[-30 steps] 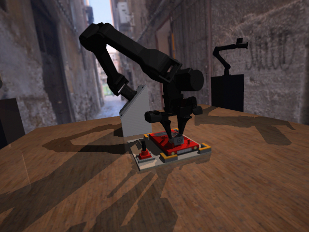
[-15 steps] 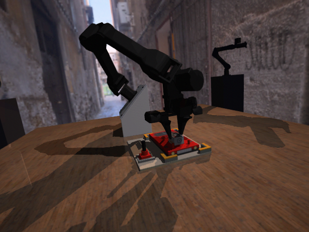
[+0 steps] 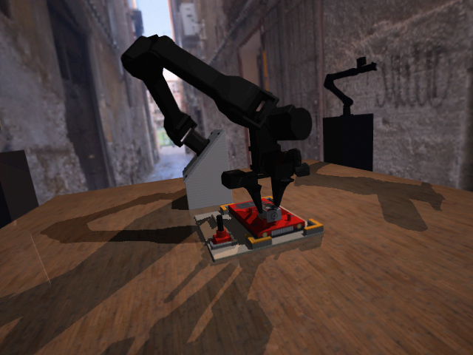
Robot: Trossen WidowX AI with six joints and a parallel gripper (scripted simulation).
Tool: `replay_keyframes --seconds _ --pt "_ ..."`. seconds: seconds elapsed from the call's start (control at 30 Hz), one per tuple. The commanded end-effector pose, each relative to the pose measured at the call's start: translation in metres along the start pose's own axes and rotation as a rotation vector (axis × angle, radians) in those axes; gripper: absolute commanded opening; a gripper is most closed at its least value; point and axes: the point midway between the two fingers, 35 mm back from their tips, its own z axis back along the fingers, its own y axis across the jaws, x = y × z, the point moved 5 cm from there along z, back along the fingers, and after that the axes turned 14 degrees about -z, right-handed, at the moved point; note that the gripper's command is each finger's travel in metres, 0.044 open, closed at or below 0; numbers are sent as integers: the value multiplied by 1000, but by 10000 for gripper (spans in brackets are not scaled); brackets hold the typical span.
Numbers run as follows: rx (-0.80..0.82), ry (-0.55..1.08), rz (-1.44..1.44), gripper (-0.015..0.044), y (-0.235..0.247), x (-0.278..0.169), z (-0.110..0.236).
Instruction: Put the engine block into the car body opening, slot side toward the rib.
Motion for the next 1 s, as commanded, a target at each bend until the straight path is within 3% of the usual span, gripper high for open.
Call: replay_keyframes --seconds 0.0,0.27,0.93,0.97 --pt "0 -1 1 237 0 0 0" --pt "0 -1 1 440 0 0 0" --pt "2 2 -13 440 0 1 16" --pt "2 2 -13 414 0 1 16"
